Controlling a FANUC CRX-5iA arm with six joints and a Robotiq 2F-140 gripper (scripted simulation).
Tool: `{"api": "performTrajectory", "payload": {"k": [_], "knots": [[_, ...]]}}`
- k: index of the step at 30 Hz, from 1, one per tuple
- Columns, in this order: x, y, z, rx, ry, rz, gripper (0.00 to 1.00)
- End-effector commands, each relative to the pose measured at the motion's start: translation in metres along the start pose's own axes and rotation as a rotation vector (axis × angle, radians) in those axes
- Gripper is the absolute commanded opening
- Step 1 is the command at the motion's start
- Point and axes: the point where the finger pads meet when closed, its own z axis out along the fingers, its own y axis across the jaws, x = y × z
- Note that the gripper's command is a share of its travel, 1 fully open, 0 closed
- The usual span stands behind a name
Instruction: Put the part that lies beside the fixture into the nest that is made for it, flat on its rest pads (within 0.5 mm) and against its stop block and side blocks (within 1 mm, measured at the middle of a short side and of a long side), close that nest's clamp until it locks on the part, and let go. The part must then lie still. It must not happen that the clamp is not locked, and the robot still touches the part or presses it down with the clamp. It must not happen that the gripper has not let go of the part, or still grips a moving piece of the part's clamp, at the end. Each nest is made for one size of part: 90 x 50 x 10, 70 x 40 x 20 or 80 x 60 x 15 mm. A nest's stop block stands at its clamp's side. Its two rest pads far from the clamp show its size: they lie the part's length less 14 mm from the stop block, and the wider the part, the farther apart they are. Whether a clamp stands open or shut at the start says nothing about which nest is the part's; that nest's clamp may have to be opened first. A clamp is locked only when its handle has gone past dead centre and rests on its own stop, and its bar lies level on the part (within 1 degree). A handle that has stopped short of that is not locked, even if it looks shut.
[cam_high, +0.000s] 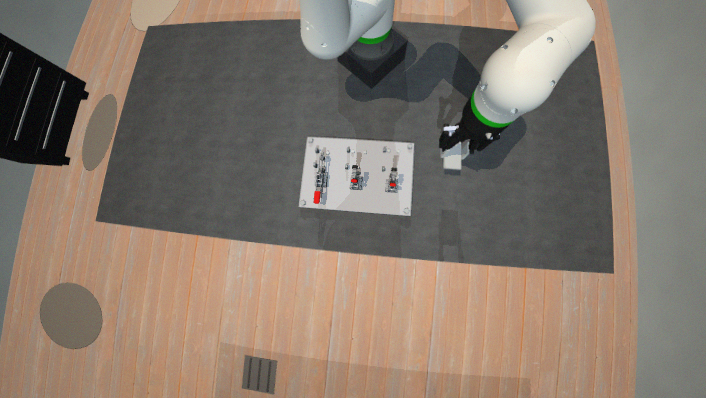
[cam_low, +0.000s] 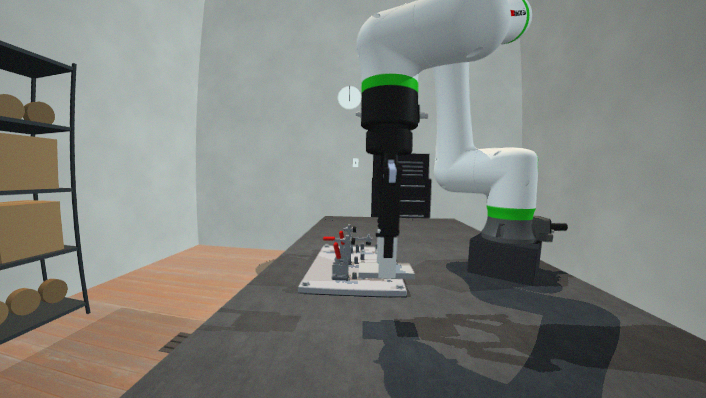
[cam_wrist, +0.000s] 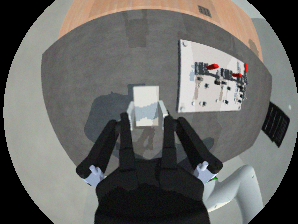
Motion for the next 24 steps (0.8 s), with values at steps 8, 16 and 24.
{"api": "performTrajectory", "payload": {"k": [8,16,24], "knots": [[0.0,0.0,0.0,0.0,0.0,0.0,0.0],[0.0,0.001,0.0,0.0,0.0,0.0,0.0],[0.0,0.014,0.001,0.0,0.0,0.0,0.0]]}}
